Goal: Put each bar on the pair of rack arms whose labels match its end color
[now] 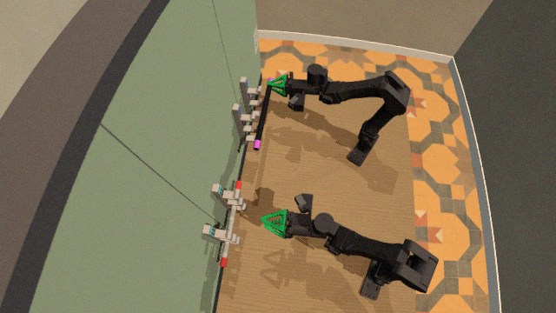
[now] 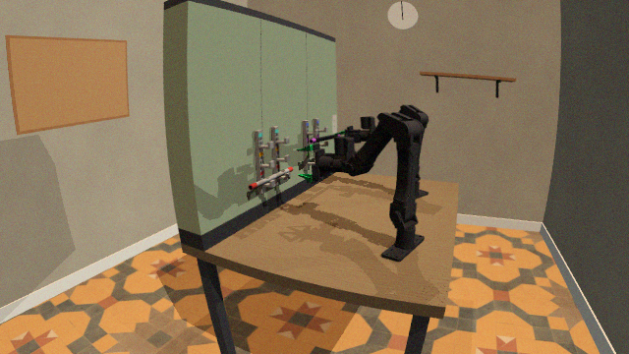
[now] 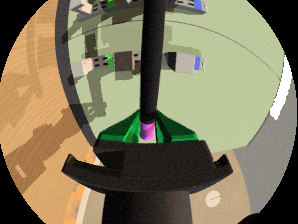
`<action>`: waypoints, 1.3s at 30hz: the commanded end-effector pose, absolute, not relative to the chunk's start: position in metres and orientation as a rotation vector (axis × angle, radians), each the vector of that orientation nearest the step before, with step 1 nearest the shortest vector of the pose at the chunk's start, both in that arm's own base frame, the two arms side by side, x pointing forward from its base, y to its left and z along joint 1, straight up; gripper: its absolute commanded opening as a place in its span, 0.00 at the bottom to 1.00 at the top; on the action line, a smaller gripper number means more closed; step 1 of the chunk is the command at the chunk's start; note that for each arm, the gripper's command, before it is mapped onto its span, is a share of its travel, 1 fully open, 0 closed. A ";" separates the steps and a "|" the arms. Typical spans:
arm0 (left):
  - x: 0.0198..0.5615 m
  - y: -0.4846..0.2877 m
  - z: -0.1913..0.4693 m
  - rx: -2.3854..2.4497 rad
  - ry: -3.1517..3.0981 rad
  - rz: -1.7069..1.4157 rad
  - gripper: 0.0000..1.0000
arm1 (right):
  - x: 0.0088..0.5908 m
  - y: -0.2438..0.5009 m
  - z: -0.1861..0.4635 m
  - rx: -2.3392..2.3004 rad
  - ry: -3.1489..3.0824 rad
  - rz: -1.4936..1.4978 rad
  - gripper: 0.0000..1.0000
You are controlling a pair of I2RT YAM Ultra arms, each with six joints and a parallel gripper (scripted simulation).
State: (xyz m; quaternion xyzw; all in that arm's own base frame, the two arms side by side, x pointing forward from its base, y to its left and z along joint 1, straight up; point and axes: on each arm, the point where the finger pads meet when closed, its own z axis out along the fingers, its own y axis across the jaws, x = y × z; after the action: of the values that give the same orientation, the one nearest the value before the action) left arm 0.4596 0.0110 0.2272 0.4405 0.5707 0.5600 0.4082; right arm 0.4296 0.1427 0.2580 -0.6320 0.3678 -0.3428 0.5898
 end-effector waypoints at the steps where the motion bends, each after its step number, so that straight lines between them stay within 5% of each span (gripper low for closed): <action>1: 0.456 0.014 0.242 1.061 1.415 1.416 1.00 | 0.435 0.139 0.282 -1.411 0.823 -0.822 0.00; 39: 0.456 0.014 0.242 1.061 1.415 1.416 1.00 | 0.457 0.151 0.286 -1.411 0.823 -0.822 0.00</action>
State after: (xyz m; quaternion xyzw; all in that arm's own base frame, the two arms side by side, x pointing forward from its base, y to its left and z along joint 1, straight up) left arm 0.4596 0.0110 0.2272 0.4405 0.5707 0.5600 0.4082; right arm 0.4521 0.1448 0.2601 -0.6298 0.3685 -0.3460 0.5897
